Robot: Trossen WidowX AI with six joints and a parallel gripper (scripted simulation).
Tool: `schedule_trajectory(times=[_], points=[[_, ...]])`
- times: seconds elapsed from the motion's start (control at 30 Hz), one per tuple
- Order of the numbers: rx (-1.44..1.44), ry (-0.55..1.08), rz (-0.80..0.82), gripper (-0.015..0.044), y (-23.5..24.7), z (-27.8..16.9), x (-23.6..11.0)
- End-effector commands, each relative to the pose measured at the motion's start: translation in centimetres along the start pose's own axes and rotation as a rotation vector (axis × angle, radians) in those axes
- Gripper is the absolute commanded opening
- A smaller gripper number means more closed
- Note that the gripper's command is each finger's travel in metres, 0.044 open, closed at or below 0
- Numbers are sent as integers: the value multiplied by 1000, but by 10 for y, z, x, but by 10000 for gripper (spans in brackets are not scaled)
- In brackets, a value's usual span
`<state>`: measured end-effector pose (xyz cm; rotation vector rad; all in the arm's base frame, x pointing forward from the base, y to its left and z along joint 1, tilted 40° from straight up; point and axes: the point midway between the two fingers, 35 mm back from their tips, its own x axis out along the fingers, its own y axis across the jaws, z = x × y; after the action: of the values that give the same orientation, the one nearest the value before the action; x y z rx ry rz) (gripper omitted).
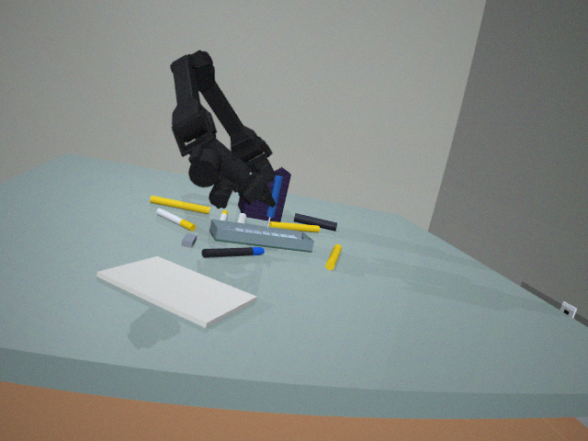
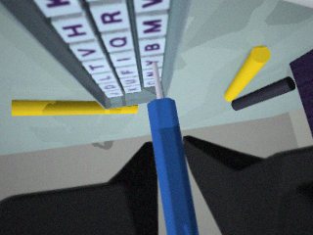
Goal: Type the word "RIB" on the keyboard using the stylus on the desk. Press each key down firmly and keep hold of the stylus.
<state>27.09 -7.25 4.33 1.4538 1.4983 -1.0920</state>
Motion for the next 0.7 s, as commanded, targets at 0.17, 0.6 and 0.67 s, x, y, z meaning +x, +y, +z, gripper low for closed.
schedule_trajectory(times=[0.17, 0.6, 0.67], points=[[-3, -2, -4, 81, 0, 5, 3], [-3, -2, -4, 81, 0, 9, 5], [-3, -2, -4, 81, 0, 9, 6]])
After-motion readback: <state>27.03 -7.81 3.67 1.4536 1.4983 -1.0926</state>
